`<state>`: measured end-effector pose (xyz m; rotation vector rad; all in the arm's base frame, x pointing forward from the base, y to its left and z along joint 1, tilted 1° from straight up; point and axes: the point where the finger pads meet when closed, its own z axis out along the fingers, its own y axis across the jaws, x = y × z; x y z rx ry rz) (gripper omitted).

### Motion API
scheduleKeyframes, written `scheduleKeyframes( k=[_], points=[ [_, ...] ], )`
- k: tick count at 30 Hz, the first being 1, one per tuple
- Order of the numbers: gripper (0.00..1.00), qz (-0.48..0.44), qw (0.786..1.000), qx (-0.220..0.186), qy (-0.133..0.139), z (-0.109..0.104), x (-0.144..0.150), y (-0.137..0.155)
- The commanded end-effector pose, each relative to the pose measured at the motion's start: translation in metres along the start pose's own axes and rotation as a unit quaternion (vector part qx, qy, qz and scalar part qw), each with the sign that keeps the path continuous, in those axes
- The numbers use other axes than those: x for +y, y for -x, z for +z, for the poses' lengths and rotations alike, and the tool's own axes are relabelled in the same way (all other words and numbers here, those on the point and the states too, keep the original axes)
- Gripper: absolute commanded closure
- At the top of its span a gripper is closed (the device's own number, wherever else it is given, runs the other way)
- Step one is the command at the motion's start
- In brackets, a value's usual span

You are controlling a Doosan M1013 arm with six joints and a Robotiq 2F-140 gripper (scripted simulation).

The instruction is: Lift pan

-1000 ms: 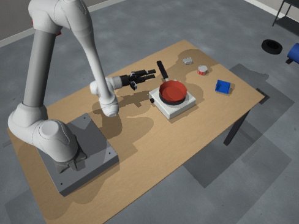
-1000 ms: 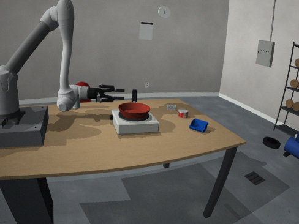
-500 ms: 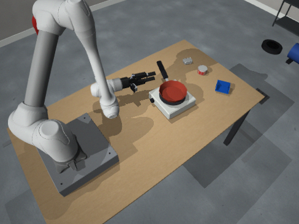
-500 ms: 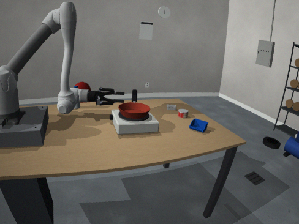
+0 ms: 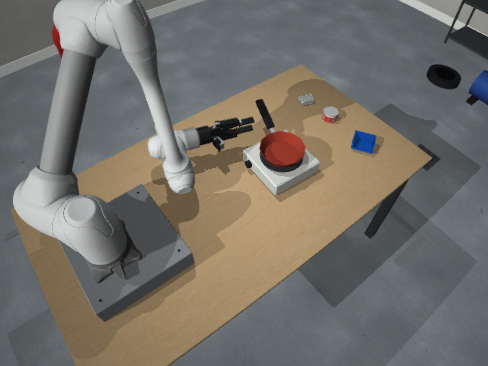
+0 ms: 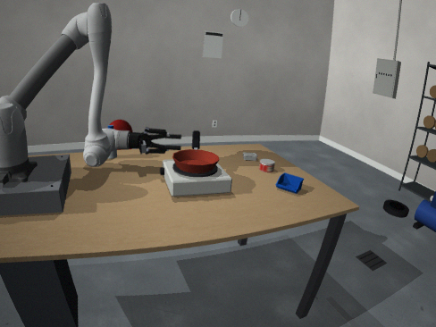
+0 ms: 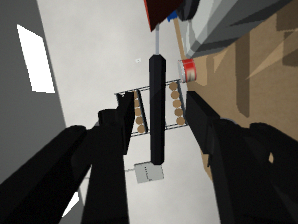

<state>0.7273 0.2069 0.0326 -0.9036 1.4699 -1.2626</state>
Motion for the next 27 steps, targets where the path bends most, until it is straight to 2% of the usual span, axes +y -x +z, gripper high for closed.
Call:
scheduleKeyframes(
  k=[1, 27],
  points=[
    [0.59, 0.000, 1.000, 0.000, 0.000, 0.000, -0.001, 0.000],
    [0.59, 0.000, 1.000, 0.000, 0.000, 0.013, -0.001, 0.000]
  ],
)
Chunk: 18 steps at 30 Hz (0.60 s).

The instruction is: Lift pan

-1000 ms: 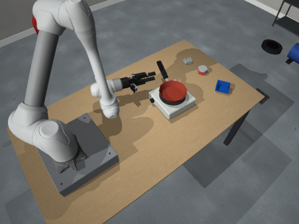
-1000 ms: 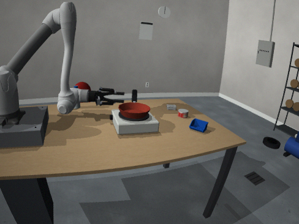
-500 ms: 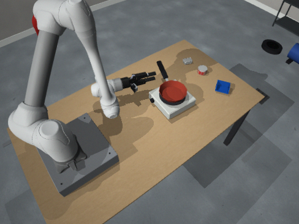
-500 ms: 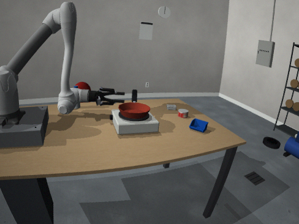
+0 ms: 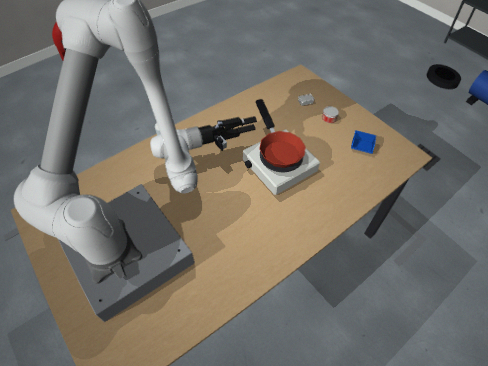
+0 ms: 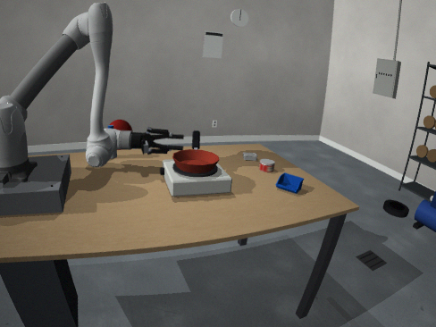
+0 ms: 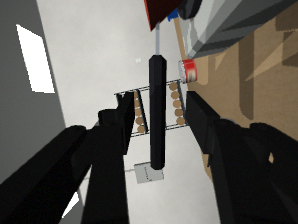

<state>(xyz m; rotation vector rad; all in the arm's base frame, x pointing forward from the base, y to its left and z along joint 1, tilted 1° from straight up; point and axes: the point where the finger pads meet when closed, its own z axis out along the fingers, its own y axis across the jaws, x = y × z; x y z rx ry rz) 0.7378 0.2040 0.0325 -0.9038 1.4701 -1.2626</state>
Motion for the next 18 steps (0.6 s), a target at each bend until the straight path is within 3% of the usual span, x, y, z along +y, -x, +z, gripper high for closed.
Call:
scheduleKeyframes(
  k=[1, 18],
  points=[
    [0.59, 0.000, 1.000, 0.000, 0.000, 0.003, -0.001, 0.000],
    [0.59, 0.000, 1.000, 0.000, 0.000, 0.022, -0.001, 0.000]
  ],
)
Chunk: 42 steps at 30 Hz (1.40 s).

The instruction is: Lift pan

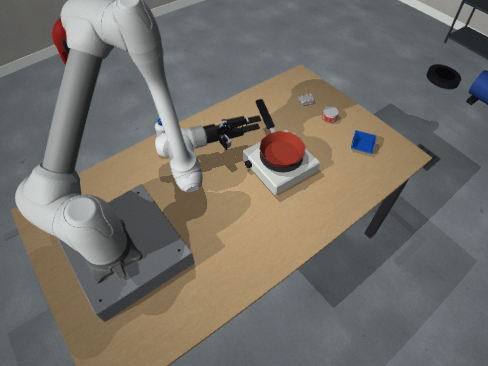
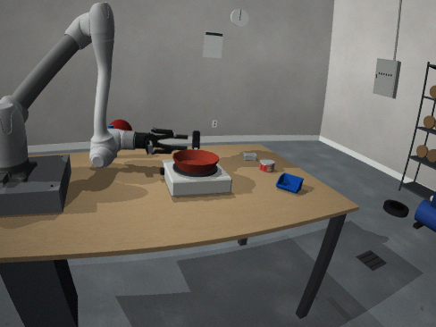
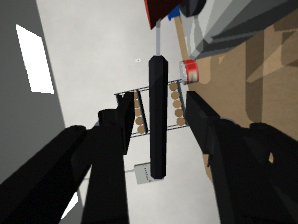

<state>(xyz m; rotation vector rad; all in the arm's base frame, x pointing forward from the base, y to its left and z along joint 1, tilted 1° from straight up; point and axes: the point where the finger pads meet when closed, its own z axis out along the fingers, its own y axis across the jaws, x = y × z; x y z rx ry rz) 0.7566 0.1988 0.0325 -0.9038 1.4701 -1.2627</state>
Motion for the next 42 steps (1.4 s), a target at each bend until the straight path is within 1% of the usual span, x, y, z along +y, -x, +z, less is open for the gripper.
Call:
scheduleKeyframes(
  k=[1, 8, 10, 25, 27, 42],
  points=[
    [0.59, 0.000, 1.000, 0.000, 0.000, 0.004, -0.001, 0.000],
    [0.59, 0.000, 1.000, 0.000, 0.000, 0.015, -0.001, 0.000],
    [0.59, 0.000, 1.000, 0.000, 0.000, 0.015, -0.001, 0.000],
    [0.59, 0.000, 1.000, 0.000, 0.000, 0.040, -0.001, 0.000],
    [0.59, 0.000, 1.000, 0.000, 0.000, 0.040, -0.001, 0.000],
    [0.59, 0.000, 1.000, 0.000, 0.000, 0.059, -0.001, 0.000]
  ],
)
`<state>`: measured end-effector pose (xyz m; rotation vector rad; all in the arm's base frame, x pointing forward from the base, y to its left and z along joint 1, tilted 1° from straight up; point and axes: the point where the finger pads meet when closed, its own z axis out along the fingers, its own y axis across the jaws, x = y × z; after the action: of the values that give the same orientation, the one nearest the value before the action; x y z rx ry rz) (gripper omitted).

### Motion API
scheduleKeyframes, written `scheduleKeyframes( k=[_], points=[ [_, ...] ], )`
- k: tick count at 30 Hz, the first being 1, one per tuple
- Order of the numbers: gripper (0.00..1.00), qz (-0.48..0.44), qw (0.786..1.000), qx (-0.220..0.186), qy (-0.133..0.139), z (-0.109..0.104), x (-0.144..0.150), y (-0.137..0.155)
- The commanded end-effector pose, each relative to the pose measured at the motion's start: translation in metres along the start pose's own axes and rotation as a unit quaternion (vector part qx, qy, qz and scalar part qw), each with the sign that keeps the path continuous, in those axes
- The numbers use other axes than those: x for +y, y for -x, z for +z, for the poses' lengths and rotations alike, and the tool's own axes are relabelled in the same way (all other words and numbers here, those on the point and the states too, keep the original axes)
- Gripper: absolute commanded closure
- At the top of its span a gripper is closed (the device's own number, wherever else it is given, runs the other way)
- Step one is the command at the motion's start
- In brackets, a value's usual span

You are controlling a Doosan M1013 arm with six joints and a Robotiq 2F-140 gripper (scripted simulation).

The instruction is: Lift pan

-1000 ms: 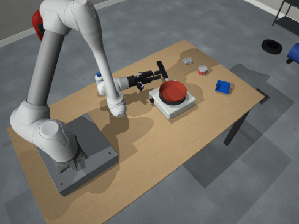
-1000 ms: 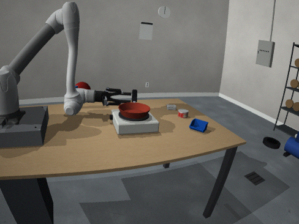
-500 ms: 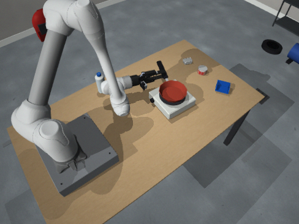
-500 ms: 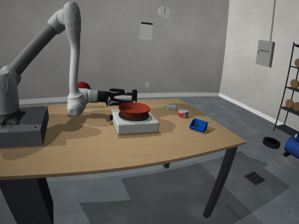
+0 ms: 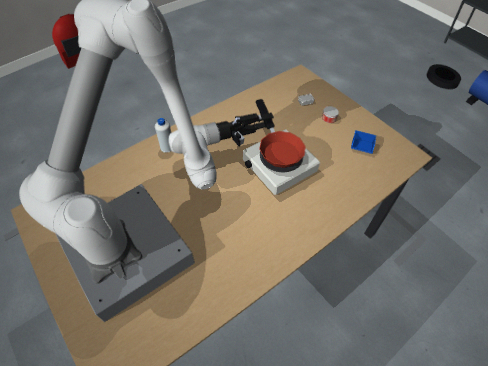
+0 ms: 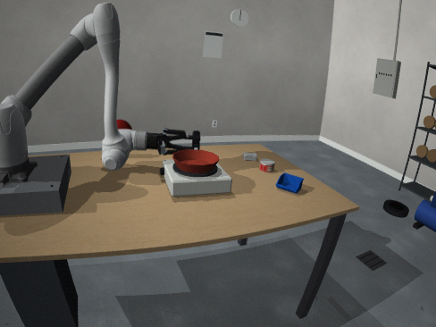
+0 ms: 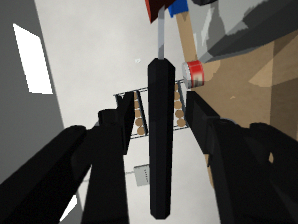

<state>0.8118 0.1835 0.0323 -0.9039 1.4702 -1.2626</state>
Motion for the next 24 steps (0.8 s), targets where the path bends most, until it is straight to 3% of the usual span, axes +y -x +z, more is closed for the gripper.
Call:
scheduleKeyframes(
  k=[1, 24],
  points=[
    [0.59, 0.000, 1.000, 0.000, 0.000, 0.002, -0.001, 0.000],
    [0.59, 0.000, 1.000, 0.000, 0.000, 0.012, -0.001, 0.000]
  ],
)
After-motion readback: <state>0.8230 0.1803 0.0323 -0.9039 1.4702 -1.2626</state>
